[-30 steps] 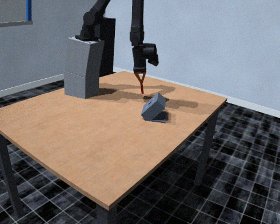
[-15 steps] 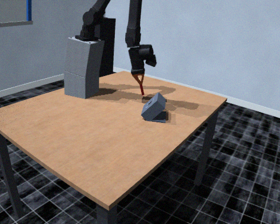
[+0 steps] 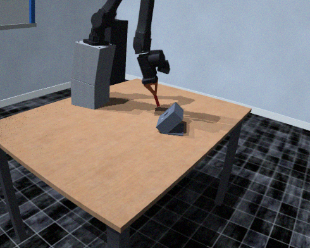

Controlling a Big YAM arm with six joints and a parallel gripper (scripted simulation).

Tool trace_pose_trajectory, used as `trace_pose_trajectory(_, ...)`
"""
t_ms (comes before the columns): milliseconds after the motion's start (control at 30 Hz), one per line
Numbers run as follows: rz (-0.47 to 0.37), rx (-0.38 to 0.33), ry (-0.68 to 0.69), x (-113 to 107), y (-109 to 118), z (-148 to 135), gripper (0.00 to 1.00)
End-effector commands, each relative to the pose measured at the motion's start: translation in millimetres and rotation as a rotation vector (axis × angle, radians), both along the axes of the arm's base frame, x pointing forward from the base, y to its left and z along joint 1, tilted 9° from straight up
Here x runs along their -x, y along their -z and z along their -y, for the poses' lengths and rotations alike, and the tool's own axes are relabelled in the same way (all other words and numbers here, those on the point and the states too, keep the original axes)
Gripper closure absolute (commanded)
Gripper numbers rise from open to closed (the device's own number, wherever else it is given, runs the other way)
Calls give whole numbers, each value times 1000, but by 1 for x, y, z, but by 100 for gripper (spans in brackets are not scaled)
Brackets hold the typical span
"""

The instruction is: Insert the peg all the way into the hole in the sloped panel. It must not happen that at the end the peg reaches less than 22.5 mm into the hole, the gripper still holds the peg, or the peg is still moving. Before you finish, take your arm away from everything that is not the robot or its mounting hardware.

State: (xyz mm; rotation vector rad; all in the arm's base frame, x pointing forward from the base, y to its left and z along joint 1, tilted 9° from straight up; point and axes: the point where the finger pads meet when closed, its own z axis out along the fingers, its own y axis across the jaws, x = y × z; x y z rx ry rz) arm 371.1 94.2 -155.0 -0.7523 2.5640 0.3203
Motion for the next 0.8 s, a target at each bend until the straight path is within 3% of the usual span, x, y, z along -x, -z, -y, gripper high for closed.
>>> trace_pose_trajectory(0, 16, -4, -2, -1, 3, 6, 100)
trace_pose_trajectory(767, 127, -84, 30, -7, -2, 40, 100)
